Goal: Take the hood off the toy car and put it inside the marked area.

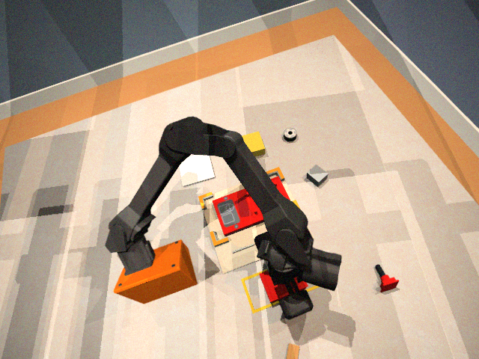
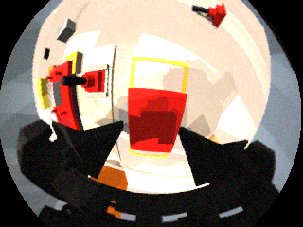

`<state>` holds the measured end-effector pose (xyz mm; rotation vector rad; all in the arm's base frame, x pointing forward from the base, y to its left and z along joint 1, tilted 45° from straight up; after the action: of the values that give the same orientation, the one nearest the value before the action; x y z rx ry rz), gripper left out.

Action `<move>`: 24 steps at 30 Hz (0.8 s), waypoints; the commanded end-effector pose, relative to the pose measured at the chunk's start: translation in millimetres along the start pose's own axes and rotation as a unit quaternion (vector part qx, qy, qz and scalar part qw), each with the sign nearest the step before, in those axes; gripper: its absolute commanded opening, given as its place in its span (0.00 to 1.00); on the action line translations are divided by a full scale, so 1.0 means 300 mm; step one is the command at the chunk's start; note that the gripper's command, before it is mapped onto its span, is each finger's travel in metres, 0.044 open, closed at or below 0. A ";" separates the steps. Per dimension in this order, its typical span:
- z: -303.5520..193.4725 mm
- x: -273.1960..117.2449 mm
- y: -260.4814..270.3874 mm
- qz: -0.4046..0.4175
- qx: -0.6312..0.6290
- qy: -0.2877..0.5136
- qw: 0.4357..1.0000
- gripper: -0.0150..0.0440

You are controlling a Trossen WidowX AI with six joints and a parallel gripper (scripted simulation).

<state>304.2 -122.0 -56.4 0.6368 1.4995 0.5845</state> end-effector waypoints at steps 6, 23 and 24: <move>0.001 -0.226 -0.007 -0.003 -0.005 -0.009 1.000 1.00; 0.001 -0.226 -0.007 -0.003 -0.005 -0.009 1.000 1.00; 0.001 -0.226 -0.007 -0.003 -0.005 -0.009 1.000 1.00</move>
<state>303.9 -170.0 -10.7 0.6383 1.4815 0.5777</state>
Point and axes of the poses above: the point midway between the two fingers, 35 mm back from their tips, its own x axis out along the fingers, its own y axis across the jaws, z = x × y, the point moved 9 cm from there along -x, back along the fingers, and after that the axes turned 4 degrees about x, right-handed, at the moved point
